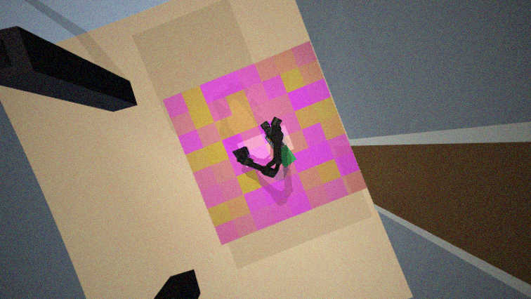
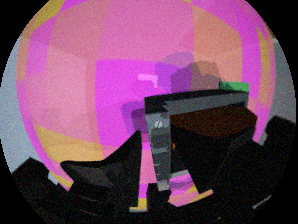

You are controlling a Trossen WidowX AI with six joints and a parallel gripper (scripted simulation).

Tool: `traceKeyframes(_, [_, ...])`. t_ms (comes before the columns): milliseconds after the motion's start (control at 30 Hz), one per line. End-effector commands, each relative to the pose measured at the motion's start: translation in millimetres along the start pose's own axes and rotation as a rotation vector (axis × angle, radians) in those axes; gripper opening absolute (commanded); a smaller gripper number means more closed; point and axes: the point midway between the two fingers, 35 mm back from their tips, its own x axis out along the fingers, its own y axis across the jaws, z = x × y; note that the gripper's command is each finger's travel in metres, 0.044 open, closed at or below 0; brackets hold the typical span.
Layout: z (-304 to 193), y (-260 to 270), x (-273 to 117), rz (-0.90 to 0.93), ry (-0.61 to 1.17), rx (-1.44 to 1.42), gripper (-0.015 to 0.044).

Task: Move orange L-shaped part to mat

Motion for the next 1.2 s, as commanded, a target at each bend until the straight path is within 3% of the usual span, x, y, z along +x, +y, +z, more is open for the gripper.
traceKeyframes(0, [0.0,0.2,-0.3,0.0,0.001,0.001,0.018])
traceKeyframes(333, [0.6,9.1,-18.8,-0.003,0.008,0.0,0.018])
traceKeyframes(600, [0.5,-1.0,-104.0,-0.001,0.009,-0.002,0.018])
traceKeyframes(1167, [2.7,0.0,-103.1,0.001,-0.007,-0.004,0.018])
